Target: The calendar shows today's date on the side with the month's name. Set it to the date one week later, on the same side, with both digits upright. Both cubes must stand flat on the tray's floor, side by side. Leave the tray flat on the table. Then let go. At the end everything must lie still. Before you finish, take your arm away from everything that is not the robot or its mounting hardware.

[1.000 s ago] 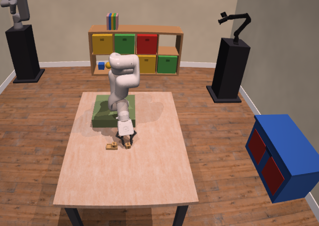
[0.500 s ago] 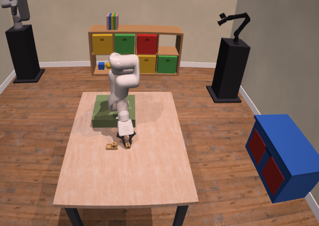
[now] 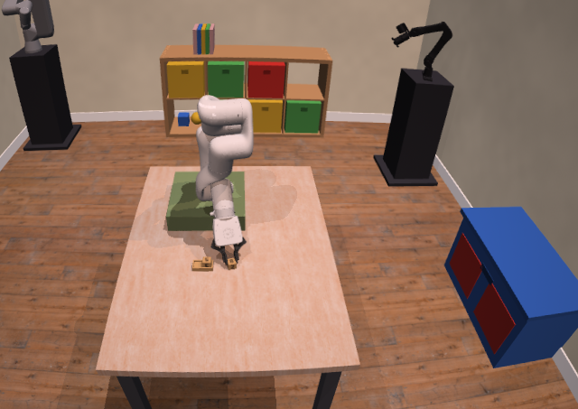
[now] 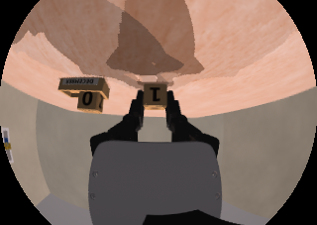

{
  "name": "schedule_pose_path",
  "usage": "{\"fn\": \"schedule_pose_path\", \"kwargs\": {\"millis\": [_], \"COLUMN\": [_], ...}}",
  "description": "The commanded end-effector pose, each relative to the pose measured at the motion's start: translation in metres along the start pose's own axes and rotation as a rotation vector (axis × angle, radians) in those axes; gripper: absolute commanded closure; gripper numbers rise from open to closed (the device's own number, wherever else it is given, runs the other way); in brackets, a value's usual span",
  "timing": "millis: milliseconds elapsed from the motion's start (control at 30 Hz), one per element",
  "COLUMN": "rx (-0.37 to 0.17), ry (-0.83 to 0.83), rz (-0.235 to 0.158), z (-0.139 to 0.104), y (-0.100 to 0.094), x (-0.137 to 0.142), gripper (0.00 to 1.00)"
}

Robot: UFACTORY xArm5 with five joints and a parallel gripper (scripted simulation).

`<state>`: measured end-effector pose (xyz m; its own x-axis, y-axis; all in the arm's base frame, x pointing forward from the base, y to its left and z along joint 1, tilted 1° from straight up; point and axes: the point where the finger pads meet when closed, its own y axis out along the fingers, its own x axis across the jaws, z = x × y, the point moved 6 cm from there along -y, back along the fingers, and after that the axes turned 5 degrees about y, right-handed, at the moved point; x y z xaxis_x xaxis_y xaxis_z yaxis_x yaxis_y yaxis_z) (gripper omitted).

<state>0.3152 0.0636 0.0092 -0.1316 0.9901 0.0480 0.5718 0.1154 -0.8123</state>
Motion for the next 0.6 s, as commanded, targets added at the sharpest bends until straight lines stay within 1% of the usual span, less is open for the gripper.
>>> {"fn": "schedule_pose_path", "kwargs": {"millis": [0,433,567], "rx": [-0.002,-0.002,-0.002], "ry": [0.0,0.0,0.0], "rz": [0.0,0.0,0.0], "z": [-0.0005,-0.0006,-0.0029], "y": [-0.0002,-0.0003,-0.0039], "x": [0.0,0.0,0.0001], "gripper": [0.73,0.73,0.73]}}
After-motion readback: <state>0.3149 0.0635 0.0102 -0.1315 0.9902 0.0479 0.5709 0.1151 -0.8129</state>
